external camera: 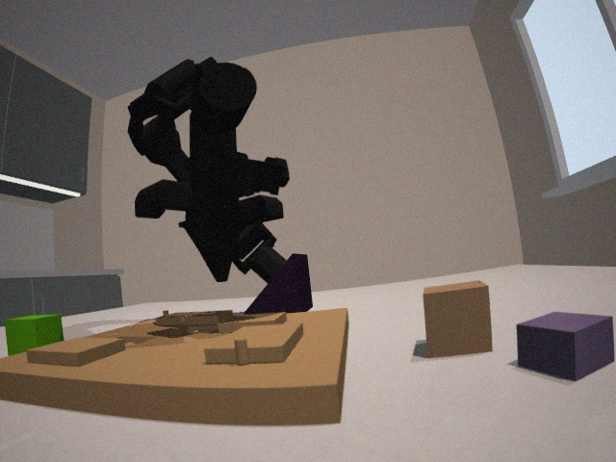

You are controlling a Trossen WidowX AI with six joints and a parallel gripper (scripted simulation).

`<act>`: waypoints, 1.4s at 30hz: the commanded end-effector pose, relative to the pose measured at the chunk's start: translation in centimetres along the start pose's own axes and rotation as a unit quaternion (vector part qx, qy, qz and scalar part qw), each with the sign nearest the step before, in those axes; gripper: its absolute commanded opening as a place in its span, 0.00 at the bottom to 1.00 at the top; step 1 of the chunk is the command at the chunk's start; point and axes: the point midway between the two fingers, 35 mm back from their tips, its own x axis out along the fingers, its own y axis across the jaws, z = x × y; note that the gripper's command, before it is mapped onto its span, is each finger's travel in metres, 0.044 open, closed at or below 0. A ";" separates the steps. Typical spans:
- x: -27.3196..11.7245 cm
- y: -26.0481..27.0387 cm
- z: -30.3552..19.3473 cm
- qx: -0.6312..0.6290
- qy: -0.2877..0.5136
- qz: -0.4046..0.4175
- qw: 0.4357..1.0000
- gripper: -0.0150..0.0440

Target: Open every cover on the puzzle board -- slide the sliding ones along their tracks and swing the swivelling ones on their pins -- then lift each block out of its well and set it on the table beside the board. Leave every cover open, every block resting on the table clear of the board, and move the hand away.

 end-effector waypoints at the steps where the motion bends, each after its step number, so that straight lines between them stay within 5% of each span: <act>1: -0.3 1.7 -1.8 0.313 0.004 0.004 0.950 0.25; 5: -0.6 2.5 -2.8 0.480 0.005 0.003 0.877 0.25; 18: -0.8 3.9 -4.4 0.721 0.006 0.002 0.693 0.25; 42: -0.9 6.2 -6.8 0.974 0.006 -0.002 0.225 0.25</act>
